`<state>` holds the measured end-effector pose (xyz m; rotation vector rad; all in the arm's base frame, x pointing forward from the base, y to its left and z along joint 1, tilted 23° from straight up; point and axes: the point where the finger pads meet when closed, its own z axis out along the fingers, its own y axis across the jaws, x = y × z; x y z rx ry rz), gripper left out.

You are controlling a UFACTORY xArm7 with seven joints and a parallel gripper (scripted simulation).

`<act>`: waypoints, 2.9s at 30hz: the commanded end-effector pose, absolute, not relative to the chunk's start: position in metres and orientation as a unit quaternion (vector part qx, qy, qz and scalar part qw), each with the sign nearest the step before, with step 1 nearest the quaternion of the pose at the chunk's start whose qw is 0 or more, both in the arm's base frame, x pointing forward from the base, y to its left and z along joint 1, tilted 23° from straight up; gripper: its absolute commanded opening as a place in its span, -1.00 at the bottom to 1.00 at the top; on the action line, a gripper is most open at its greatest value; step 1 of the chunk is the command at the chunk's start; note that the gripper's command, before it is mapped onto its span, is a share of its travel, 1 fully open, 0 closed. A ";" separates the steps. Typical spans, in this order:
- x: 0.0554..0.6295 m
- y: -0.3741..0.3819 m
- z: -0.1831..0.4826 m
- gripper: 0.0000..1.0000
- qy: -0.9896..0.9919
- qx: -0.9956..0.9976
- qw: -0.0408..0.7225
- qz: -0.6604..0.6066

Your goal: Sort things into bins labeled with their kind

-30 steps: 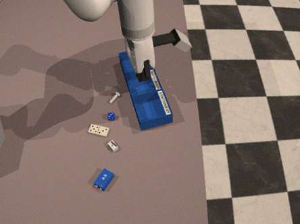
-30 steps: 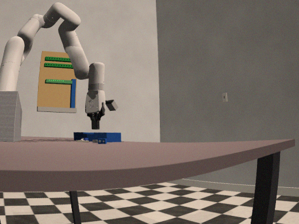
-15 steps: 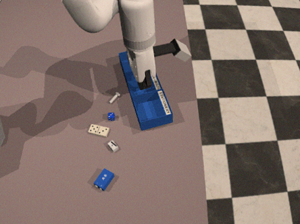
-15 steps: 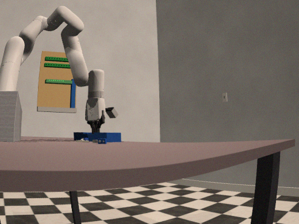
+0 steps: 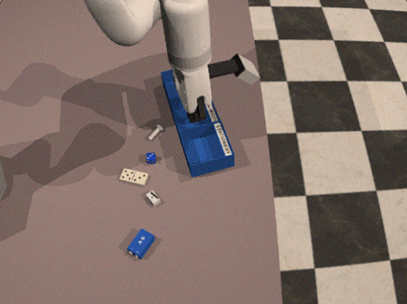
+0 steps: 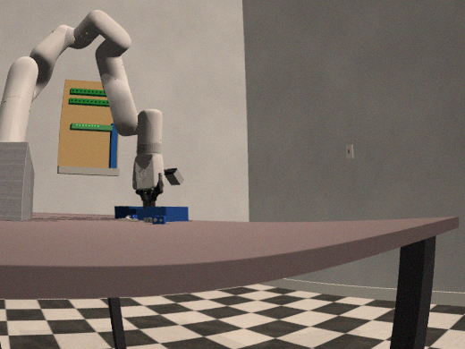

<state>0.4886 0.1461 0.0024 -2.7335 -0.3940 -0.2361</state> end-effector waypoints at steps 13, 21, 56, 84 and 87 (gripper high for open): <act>0.490 0.145 0.004 -0.85 -0.139 -0.969 0.183 -0.086; 0.490 0.145 0.004 -0.85 -0.139 -0.969 0.183 -0.086; 0.487 0.133 0.033 -0.85 -0.139 -0.969 0.183 -0.086; 0.459 0.201 0.080 -0.85 -0.139 -0.969 0.184 -0.086; 0.459 0.202 0.077 -0.85 -0.139 -0.969 0.184 -0.086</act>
